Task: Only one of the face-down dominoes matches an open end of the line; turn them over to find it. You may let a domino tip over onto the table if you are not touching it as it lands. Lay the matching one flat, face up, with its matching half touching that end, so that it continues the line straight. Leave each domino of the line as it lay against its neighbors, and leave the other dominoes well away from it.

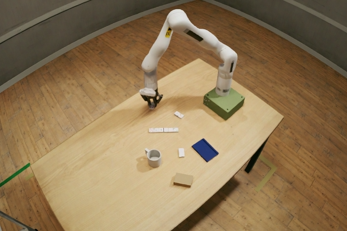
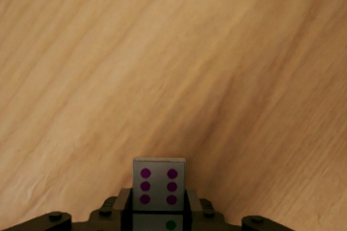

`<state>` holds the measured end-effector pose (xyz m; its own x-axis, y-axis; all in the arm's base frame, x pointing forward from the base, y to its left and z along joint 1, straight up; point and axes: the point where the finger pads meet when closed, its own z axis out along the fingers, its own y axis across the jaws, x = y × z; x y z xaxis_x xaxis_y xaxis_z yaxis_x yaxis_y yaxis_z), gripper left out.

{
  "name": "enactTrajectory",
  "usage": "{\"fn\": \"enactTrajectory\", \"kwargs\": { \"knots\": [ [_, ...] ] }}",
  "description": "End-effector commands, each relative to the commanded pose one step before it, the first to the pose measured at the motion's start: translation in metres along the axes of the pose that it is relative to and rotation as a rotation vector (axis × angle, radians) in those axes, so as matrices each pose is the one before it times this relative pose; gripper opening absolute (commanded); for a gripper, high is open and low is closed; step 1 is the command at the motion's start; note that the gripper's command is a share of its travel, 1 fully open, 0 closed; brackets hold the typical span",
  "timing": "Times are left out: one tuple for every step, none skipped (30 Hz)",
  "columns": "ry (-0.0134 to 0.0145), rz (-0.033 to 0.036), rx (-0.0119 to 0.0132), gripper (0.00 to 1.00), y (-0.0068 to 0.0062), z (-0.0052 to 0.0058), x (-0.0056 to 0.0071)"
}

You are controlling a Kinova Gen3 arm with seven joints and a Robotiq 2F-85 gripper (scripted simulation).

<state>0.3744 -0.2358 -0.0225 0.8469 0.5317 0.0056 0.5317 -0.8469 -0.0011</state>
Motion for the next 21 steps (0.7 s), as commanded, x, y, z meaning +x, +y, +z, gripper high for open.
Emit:
{"fn": "enactTrajectory", "kwargs": {
  "knots": [
    [-0.00025,0.00035,-0.00083,0.31,0.00061,-0.02687,0.00006],
    [0.0,-0.00001,0.0,0.31,0.0,-0.00745,0.0],
    [0.0,0.00001,0.0,0.31,-0.00001,-0.00715,-0.00001],
    [0.0,-0.00001,0.0,0.31,0.00001,-0.00671,0.00001],
    [0.0,0.0,0.0,0.31,0.0,-0.00614,0.0],
    [0.0,0.0,0.0,0.31,0.0,-0.00547,0.0],
    [0.0,0.0,0.0,0.31,0.0,-0.00471,0.0],
    [0.0,0.0,0.0,0.31,0.0,-0.0039,0.0],
    [-0.00001,0.00001,0.0,0.31,-0.00001,-0.00306,-0.00001],
    [0.00001,-0.00001,0.0,0.31,0.00001,-0.00224,0.00001],
    [0.0,0.0,0.0,0.31,0.0,-0.00148,0.0],
    [0.0,0.00001,0.0,0.31,0.0,-0.00083,0.0],
    [0.0,0.0,0.0,0.31,0.0,0.0,0.0],
    [0.0,0.0,0.0,0.31,0.0,0.0,0.0],
    [0.0,0.0,0.0,0.31,0.0,-0.00033,0.0],
    [0.0,0.0,0.0,0.31,0.0,-0.00005,0.0],
    [-0.00001,-0.00022,0.00001,0.31,-0.00003,0.0,0.00002],
    [-0.00007,-0.00151,0.00009,0.31,-0.00019,0.00002,0.00014],
    [-0.00017,-0.0039,0.00023,0.31,-0.00048,0.00005,0.00035],
    [-0.00031,-0.00723,0.00041,0.31,-0.00089,0.0001,0.00066],
    [-0.00048,-0.01132,0.00064,0.31,-0.00139,0.00015,0.00104]
  ]
}}
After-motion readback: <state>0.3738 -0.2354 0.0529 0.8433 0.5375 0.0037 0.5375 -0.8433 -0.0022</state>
